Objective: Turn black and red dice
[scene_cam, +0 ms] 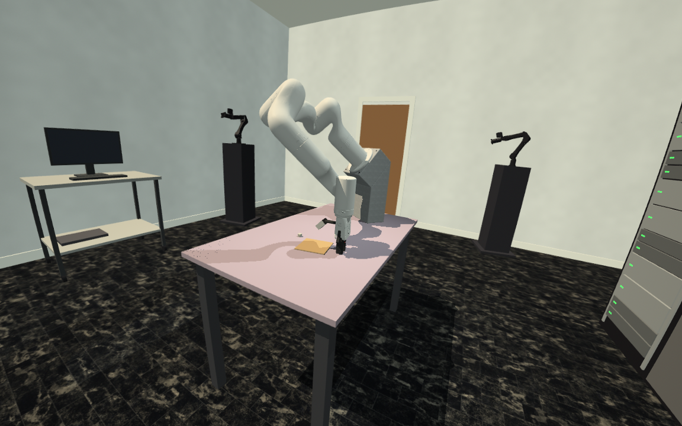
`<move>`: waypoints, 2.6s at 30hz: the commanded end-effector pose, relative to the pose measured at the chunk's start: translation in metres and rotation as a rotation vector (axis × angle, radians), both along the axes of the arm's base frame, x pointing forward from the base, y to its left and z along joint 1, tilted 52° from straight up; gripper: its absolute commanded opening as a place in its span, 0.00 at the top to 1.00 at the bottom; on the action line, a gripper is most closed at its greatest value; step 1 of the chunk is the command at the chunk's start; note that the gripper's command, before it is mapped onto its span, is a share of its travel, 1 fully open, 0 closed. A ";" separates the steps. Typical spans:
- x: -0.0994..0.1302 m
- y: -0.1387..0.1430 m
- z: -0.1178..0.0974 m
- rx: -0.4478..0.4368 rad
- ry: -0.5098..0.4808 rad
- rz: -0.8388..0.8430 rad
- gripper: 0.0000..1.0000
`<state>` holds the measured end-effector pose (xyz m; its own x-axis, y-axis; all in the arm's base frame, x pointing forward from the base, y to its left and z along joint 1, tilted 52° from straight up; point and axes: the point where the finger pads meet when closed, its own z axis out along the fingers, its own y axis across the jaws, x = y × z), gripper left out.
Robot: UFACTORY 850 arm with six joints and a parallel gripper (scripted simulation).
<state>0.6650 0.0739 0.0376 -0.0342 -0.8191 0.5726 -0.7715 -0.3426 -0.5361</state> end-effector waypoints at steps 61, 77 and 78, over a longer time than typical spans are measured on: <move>-0.036 0.027 0.036 0.000 -0.001 0.001 0.89; -0.063 0.046 0.062 0.000 -0.001 0.001 0.89; -0.063 0.046 0.062 0.000 -0.001 0.001 0.89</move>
